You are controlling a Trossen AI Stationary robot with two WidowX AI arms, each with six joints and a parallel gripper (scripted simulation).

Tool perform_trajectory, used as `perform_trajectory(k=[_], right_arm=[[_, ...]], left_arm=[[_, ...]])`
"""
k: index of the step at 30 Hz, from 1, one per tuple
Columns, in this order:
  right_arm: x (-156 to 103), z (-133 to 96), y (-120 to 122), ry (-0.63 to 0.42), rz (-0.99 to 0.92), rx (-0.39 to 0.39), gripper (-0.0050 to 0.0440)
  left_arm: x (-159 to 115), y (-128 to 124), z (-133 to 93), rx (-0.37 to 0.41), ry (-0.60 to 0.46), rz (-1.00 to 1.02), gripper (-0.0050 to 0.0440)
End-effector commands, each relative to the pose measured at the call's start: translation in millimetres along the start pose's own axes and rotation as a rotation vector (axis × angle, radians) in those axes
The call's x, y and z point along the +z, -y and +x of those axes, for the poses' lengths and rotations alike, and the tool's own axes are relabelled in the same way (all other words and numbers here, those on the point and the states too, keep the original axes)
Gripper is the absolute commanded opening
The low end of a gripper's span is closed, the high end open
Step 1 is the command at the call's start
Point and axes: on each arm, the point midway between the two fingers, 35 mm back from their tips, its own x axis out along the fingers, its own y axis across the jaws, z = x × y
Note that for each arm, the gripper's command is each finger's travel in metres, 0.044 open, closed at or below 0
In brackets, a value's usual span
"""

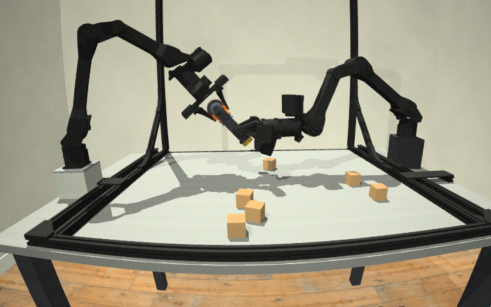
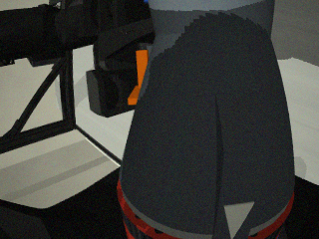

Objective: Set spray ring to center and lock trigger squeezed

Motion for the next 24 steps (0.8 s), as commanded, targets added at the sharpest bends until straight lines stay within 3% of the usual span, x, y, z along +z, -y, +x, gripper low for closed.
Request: perform_trajectory(k=[1, 6, 7, 10, 12, 24], right_arm=[[-0.5, 1.5, -0.2, 0.003, 0.009, -0.083, 0.0000], [-0.3, 1.1, -0.1, 0.006, 0.011, -0.137, 0.0000], [0.2, -0.6, -0.1, 0.005, 0.003, -0.086, 0.0024], [0.2, -0.6, -0.1, 0.005, 0.003, -0.086, 0.0096], [0.2, -0.6, -0.1, 0.005, 0.003, -0.086, 0.0096], [0.2, -0.6, -0.1, 0.005, 0.003, -0.086, 0.0384]], left_arm=[[-4.6, 4.1, 1.0, -0.014, -0.013, -0.002, 0.0000], [-4.6, 4.1, 1.0, -0.014, -0.013, -0.002, 0.0000], [-4.6, 4.1, 1.0, -0.014, -0.013, -0.002, 0.0000], [-4.6, 4.1, 1.0, -0.014, -0.013, -0.002, 0.0000], [-4.6, 4.1, 1.0, -0.014, -0.013, -0.002, 0.0000], [-4.6, 4.1, 1.0, -0.014, -0.013, -0.002, 0.0000]])
